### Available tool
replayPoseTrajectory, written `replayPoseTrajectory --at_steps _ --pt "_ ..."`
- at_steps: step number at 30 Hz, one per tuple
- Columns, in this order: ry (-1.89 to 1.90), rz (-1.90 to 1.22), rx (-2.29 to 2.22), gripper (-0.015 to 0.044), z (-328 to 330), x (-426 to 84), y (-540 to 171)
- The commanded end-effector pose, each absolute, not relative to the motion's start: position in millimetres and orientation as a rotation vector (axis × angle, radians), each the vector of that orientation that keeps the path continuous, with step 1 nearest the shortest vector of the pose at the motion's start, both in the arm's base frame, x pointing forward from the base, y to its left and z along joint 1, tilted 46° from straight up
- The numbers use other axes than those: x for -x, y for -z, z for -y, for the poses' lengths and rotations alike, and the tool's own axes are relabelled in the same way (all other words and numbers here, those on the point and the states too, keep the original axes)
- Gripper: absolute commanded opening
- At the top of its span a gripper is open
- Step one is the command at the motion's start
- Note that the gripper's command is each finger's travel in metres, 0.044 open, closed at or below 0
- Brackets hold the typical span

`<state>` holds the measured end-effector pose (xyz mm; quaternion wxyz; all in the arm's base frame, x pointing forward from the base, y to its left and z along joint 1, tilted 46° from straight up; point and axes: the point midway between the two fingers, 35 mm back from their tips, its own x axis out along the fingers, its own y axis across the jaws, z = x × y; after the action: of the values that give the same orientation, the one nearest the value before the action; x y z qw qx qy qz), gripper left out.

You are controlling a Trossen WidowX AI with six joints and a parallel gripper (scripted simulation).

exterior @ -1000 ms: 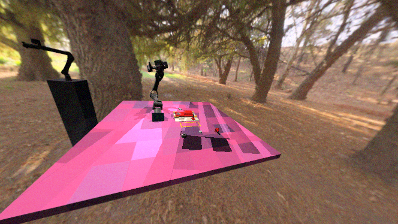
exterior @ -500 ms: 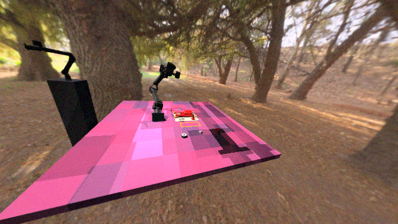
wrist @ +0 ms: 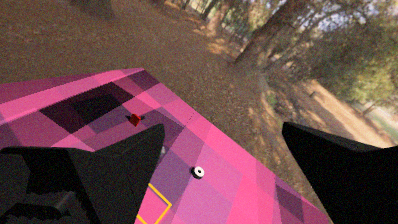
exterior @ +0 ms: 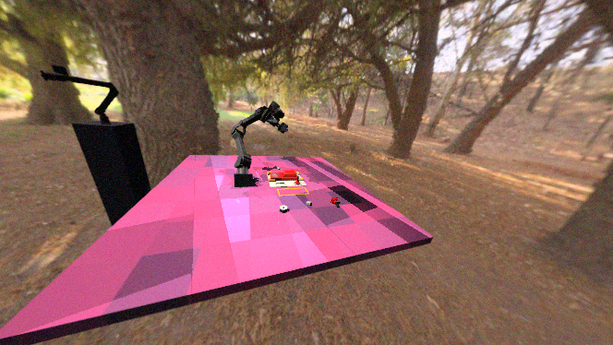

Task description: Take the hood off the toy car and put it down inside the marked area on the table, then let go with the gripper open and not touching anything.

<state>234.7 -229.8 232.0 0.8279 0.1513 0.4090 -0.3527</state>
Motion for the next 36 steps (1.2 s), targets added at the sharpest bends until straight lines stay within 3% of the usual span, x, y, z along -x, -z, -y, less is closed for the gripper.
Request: replayPoseTrajectory --at_steps 1,12,25,36 --pt "0.573 -0.974 -0.33 0.044 205 -257 -211" --pt "0.019 -1.254 -0.399 0.044 111 -303 -159" --pt "-0.581 -1.499 -0.582 0.044 -11 -319 -128" --pt "-0.639 -1.513 -0.607 0.044 -19 -327 -122"
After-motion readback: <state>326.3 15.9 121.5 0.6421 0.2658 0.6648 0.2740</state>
